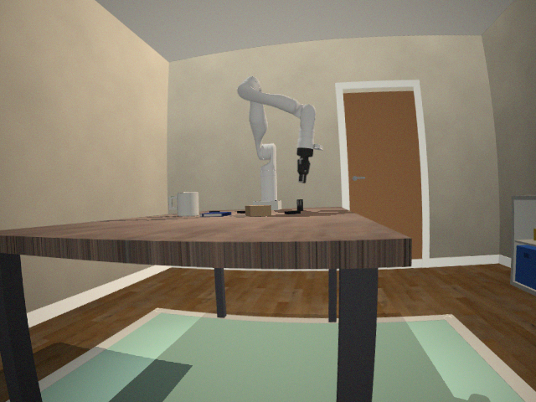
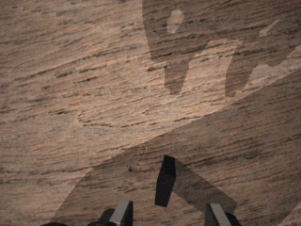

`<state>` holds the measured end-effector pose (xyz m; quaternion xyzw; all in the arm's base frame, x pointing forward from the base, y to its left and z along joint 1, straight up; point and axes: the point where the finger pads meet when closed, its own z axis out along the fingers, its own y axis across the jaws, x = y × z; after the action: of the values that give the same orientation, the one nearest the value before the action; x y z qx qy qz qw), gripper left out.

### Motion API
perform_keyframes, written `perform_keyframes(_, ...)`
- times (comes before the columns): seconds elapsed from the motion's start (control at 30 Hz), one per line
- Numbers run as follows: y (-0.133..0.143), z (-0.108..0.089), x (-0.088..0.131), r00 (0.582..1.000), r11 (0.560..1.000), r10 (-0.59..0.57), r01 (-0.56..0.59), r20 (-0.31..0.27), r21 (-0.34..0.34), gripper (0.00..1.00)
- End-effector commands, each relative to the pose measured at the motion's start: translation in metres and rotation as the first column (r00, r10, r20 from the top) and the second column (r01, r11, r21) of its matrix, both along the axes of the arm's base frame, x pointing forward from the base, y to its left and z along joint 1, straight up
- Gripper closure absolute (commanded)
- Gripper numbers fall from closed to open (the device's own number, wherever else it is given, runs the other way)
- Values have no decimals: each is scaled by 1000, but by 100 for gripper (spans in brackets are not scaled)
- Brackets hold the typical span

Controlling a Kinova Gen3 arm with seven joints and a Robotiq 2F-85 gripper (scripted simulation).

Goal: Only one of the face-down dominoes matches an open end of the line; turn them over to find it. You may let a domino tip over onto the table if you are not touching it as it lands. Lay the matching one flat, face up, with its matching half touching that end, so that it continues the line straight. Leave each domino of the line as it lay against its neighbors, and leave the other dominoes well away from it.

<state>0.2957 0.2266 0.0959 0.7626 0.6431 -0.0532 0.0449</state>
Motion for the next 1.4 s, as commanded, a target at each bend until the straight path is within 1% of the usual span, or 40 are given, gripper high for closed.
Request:
perform_keyframes(0.0,0,1,0,1000,1000,0,0,1,1,52)
perform_keyframes(0.83,0,0,0,1000,1000,-1,1,1,1,52)
perform_keyframes(1.1,0,0,0,1000,1000,-18,18,4,1,52)
perform_keyframes(1.37,0,-3,-1,995,995,-104,104,14,4,52)
